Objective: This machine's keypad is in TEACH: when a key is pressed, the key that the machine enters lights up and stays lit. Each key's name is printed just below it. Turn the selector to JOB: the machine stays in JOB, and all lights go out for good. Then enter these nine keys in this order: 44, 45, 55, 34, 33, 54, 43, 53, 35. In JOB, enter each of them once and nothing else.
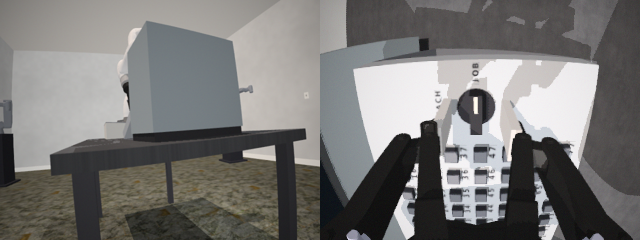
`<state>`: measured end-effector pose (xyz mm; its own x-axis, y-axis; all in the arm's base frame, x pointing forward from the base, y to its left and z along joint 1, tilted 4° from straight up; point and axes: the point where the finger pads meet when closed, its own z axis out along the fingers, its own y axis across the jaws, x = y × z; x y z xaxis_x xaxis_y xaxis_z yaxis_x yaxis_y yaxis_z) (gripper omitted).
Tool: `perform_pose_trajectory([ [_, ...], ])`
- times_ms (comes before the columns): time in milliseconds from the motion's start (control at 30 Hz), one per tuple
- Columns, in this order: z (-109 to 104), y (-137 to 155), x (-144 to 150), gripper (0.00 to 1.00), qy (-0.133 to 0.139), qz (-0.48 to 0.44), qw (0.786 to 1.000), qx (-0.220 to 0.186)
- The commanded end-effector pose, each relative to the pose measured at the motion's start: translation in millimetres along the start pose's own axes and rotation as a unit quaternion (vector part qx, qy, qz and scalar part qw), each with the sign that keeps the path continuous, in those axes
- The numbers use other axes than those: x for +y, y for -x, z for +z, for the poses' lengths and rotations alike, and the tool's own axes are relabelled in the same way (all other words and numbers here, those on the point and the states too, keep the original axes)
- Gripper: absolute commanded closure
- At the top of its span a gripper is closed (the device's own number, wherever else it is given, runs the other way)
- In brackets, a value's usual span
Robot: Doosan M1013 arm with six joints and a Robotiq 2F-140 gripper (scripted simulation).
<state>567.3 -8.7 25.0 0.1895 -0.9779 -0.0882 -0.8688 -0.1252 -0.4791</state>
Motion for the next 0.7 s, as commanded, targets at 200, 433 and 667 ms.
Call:
perform_pose_trajectory([
  [200, -3, -1, 0, 0.67, 0.0, 0.005, 1.0, 0.001],
  [433, -17, -1, 0, 0.67, 0.0, 0.005, 1.0, 0.001],
  [667, -31, -1, 0, 0.67, 0.0, 0.005, 1.0, 0.001],
])
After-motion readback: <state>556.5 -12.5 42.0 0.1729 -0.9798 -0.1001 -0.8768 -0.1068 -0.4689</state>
